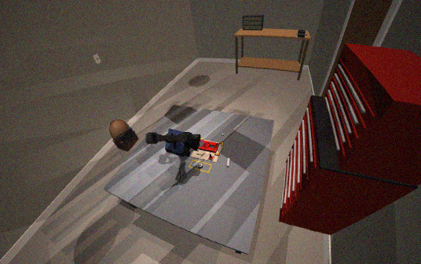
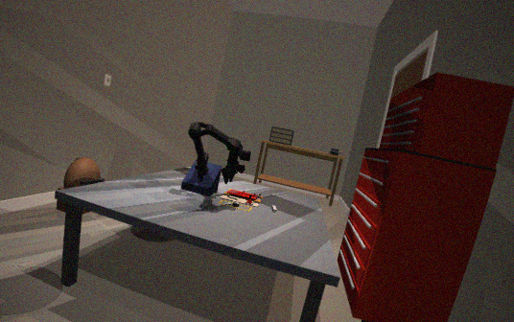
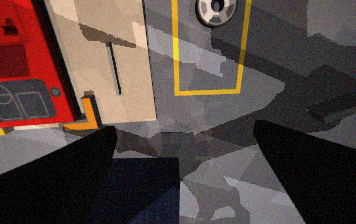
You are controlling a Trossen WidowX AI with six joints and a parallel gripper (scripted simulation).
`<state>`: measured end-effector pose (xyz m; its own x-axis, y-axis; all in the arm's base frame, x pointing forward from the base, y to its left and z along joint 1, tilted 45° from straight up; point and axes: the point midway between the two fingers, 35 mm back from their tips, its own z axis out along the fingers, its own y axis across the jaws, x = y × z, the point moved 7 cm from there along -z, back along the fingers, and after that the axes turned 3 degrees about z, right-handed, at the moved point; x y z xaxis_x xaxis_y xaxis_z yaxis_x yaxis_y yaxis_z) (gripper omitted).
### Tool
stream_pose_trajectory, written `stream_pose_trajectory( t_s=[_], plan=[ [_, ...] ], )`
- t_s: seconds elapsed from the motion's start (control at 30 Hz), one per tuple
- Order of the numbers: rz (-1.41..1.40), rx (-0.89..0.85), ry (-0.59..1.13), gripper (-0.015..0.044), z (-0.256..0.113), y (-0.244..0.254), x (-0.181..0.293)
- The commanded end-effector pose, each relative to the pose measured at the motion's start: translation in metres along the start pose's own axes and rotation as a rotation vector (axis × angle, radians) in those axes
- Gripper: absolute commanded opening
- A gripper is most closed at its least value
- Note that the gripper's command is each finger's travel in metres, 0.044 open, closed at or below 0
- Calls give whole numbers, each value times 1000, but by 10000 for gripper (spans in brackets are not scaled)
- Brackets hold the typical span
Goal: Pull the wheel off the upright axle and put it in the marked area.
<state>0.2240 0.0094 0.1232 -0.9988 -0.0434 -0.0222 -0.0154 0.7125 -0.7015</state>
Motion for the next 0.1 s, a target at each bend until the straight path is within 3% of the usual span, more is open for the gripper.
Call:
stream_pose_trajectory(
  t_s=[0.0, 0.07],
  plan=[
    [2, -3, 2, 440, 0, 0, 1],
    [2, -3, 2, 440, 0, 0, 1]
  ],
)
